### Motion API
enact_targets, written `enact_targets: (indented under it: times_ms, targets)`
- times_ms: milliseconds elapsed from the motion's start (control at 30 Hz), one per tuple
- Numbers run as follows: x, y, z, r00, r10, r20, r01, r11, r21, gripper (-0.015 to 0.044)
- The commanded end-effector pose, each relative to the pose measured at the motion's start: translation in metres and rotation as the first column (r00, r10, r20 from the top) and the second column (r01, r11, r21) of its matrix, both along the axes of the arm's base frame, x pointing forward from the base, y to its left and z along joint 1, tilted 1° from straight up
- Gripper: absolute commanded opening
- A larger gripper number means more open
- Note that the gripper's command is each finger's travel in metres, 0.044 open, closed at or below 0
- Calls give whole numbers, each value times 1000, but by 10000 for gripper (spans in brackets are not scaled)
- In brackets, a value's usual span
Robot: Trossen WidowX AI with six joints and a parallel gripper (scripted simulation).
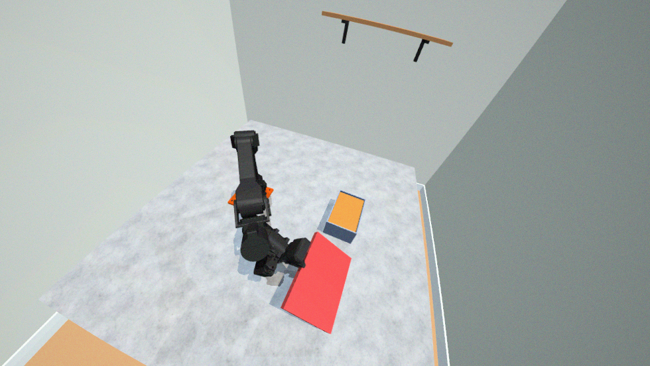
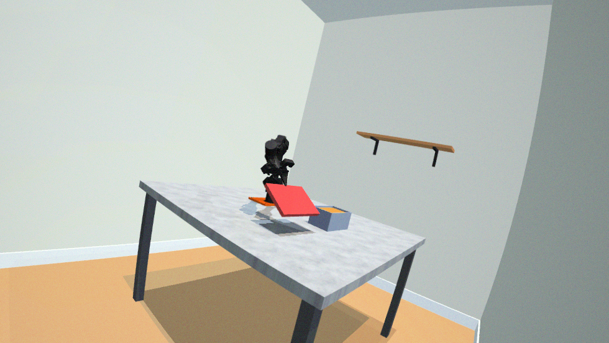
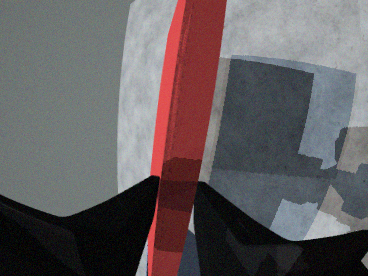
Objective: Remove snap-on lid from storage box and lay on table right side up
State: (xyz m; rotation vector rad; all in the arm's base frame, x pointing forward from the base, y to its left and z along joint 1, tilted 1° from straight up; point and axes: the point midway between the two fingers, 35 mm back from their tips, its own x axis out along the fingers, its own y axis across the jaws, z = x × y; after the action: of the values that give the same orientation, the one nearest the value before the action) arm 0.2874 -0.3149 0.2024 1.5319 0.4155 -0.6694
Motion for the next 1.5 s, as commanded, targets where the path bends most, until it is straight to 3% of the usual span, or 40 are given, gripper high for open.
enact_targets:
  times_ms: [0,1467]
  targets:
    - [1,1,-4,1000,6,7,-6,1000,3,0]
    - [1,0,-39,1000,6,7,-6,1000,3,0]
